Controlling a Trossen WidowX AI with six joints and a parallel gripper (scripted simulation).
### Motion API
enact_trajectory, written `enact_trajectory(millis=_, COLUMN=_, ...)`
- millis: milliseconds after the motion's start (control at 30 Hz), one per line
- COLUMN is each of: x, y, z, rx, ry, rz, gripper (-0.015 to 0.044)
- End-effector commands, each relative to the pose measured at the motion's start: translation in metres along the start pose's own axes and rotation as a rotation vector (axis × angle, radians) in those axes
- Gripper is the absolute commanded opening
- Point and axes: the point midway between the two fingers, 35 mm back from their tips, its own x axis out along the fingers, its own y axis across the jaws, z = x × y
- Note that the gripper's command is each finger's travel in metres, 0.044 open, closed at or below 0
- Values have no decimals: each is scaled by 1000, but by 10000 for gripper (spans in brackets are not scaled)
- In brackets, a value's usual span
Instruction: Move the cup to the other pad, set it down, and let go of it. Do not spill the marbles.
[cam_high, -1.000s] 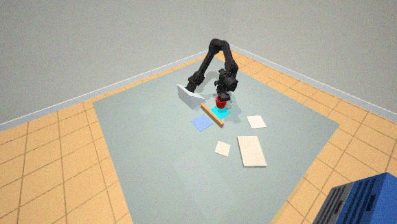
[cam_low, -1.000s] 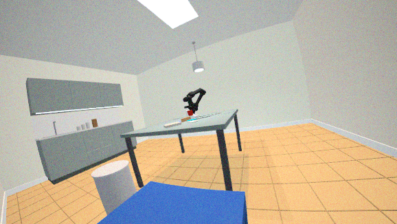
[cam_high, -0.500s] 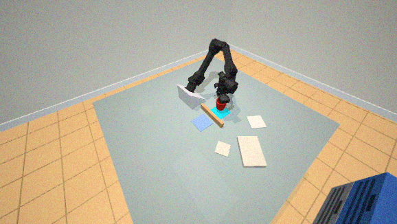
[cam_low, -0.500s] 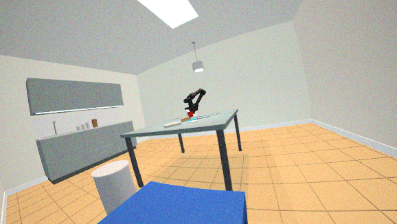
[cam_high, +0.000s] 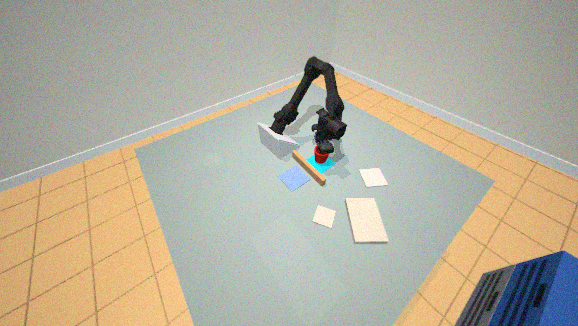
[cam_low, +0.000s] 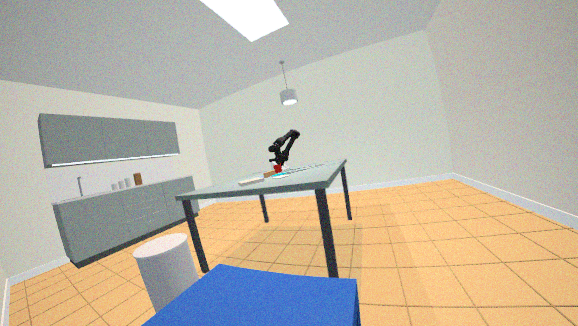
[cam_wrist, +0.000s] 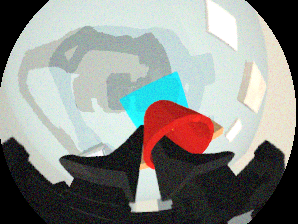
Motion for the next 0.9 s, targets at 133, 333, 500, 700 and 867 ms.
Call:
enact_trajectory(millis=133, x=13, y=1, z=0, rx=6, ry=-3, rz=5, gripper=0)
enact_trajectory(millis=333, x=16, y=2, z=0, rx=6, ry=-3, rz=5, gripper=0)
enact_trajectory(millis=500, x=13, y=2, z=0, rx=0, ry=-1, rz=3, gripper=0)
enact_trajectory(millis=700, x=13, y=2, z=0, rx=0, ry=-1, rz=3, gripper=0)
enact_trajectory(millis=867, x=13, y=2, z=0, rx=0, ry=-1, rz=3, gripper=105)
